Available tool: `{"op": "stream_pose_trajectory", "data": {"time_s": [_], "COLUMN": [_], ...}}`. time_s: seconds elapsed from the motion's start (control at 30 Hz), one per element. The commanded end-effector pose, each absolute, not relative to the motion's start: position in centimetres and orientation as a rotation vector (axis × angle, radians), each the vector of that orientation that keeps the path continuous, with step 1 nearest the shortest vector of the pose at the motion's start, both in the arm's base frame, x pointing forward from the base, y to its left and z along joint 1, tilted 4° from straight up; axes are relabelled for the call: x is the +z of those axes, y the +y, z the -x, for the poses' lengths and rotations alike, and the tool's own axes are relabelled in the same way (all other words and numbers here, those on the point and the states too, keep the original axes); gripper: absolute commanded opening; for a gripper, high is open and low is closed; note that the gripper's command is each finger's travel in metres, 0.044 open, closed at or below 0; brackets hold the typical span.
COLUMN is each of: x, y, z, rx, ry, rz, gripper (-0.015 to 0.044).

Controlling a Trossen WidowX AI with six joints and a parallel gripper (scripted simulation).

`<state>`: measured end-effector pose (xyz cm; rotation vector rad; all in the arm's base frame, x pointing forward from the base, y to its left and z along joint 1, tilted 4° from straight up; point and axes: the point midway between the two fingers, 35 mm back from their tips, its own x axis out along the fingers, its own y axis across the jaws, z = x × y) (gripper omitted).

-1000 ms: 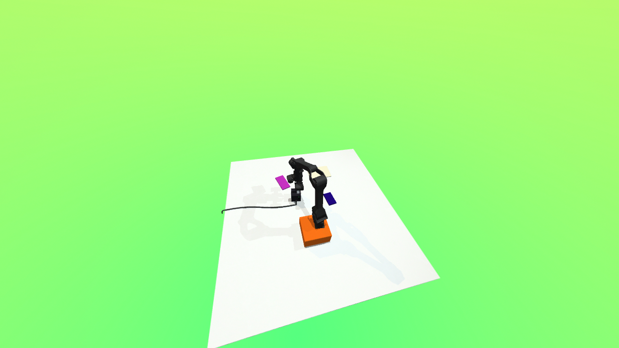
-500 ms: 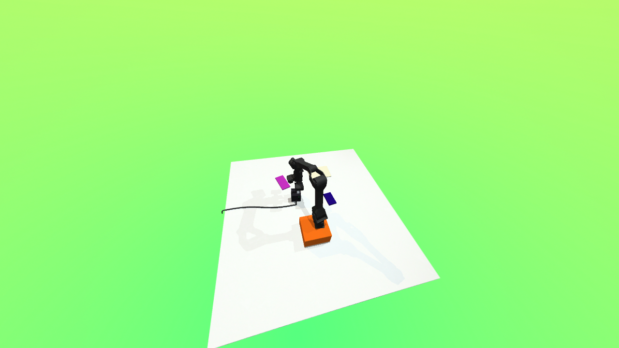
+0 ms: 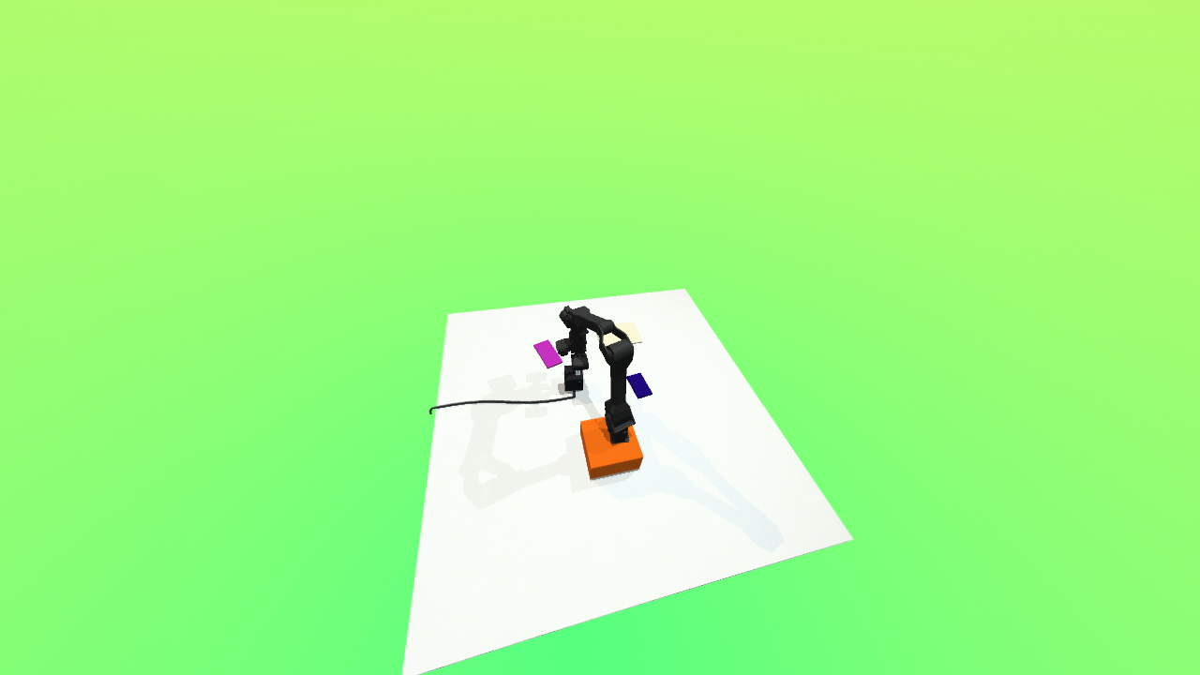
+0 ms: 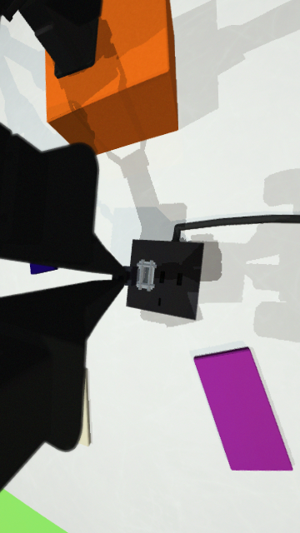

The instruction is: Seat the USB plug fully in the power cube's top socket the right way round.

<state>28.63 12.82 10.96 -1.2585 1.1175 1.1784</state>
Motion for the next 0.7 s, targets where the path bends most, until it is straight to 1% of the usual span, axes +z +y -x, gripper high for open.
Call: {"op": "stream_pose_trajectory", "data": {"time_s": [0.0,0.67], "x": [10.90,10.66], "y": [12.85,12.90], "z": [-28.65,-28.69], "rx": [1.174,1.170], "ry": [1.120,1.122], "rz": [1.254,1.250], "gripper": [0.0000,0.0000]}}
